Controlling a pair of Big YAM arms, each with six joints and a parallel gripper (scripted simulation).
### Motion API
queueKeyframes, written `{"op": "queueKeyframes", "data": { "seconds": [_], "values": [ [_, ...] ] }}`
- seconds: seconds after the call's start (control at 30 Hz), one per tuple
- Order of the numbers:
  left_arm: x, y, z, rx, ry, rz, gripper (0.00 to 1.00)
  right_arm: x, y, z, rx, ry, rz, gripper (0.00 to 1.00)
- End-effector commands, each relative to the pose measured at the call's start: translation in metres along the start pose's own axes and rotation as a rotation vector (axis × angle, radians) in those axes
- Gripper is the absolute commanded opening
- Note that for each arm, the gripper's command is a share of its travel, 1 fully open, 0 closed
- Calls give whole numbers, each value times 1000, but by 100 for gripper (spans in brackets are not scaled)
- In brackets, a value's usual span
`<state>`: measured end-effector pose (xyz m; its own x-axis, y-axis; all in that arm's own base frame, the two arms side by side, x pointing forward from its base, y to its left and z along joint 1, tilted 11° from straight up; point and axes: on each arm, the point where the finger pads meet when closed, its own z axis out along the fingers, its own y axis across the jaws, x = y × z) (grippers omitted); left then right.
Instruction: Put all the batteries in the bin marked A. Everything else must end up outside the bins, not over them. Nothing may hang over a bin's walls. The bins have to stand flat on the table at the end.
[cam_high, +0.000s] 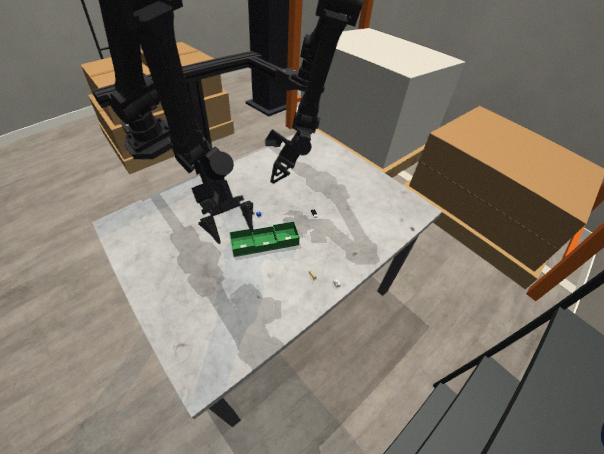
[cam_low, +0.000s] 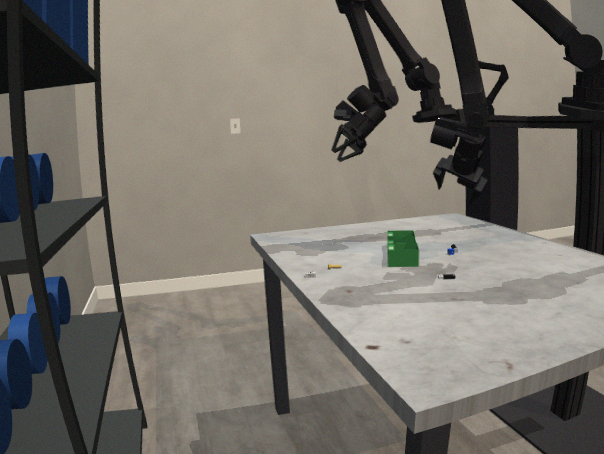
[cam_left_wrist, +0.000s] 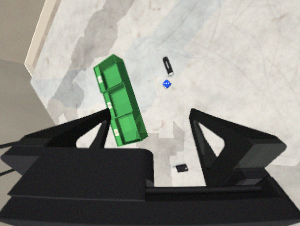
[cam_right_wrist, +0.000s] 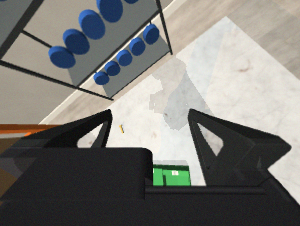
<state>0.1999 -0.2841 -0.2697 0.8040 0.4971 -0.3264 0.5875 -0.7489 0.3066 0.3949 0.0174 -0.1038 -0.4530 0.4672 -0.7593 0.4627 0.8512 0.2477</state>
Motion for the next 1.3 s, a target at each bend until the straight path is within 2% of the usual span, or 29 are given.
{"op": "queueKeyframes", "data": {
  "seconds": [0.0, 1.27],
  "values": [
    [-1, 2, -1, -5, 0, 3, 100, -1, 1, 0, -3, -3, 1, 100],
    [-1, 2, -1, -5, 0, 3, 100, -3, 4, -9, -23, 13, -46, 100]
  ]
}}
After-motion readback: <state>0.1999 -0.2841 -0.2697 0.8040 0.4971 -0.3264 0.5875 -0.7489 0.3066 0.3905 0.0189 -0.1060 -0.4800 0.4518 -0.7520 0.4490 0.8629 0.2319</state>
